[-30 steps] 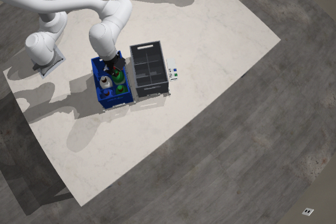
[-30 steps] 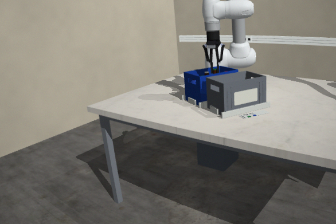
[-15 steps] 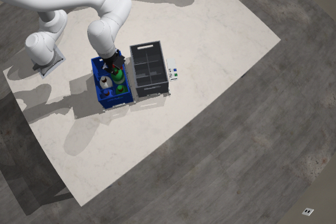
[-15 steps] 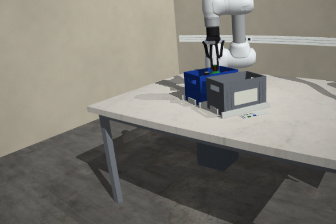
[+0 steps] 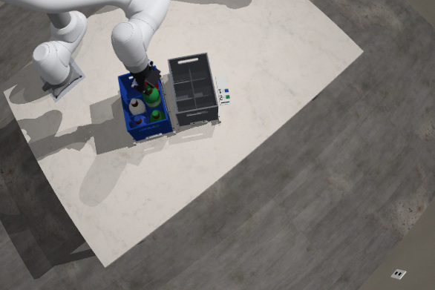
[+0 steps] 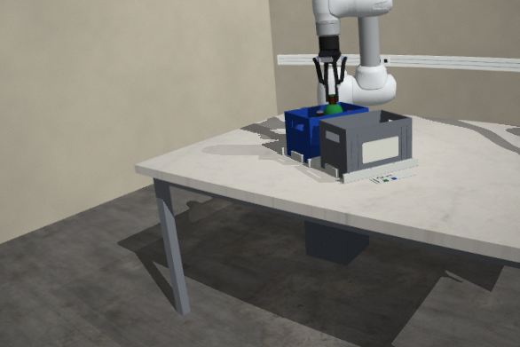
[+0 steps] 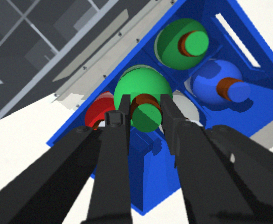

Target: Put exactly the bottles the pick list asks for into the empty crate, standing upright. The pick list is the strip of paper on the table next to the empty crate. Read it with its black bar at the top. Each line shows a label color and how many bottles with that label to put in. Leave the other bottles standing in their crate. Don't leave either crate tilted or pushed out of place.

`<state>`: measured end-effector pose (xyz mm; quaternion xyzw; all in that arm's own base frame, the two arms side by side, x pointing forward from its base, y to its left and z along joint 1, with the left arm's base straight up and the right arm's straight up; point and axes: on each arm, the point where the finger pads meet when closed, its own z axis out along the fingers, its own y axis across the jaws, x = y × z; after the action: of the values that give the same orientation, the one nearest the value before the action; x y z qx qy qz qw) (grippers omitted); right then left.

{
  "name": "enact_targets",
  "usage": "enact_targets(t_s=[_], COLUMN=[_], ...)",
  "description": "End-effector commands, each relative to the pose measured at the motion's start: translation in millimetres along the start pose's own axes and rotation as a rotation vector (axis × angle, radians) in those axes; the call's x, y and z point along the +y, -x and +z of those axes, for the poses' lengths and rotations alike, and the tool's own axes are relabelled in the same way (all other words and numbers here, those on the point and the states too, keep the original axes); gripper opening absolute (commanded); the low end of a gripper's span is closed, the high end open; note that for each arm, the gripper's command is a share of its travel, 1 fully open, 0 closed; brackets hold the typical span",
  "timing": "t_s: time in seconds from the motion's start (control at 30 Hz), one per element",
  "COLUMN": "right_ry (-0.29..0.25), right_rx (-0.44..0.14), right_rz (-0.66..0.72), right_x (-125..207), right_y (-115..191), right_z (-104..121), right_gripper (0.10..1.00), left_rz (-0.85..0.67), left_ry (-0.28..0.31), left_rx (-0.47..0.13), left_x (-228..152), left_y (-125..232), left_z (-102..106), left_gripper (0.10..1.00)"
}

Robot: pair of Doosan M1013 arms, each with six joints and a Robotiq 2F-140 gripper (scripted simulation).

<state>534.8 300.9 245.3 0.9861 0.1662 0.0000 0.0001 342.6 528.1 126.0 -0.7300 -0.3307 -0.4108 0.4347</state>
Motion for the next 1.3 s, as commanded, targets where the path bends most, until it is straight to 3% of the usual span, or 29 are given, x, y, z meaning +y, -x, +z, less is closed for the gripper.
enact_targets(t_s=[0.0, 1.27], right_ry=[-0.001, -0.001], right_rx=[0.001, 0.001], right_rz=[0.000, 0.000], right_x=[0, 0], right_y=[0, 0], right_z=[-5, -60], right_gripper=[0.099, 0.099], left_rz=[0.000, 0.000], left_ry=[0.000, 0.000], left_rx=[0.001, 0.001], left_x=[0, 0], left_y=[-1, -1], left_z=[0, 0], left_gripper=[1.000, 1.000])
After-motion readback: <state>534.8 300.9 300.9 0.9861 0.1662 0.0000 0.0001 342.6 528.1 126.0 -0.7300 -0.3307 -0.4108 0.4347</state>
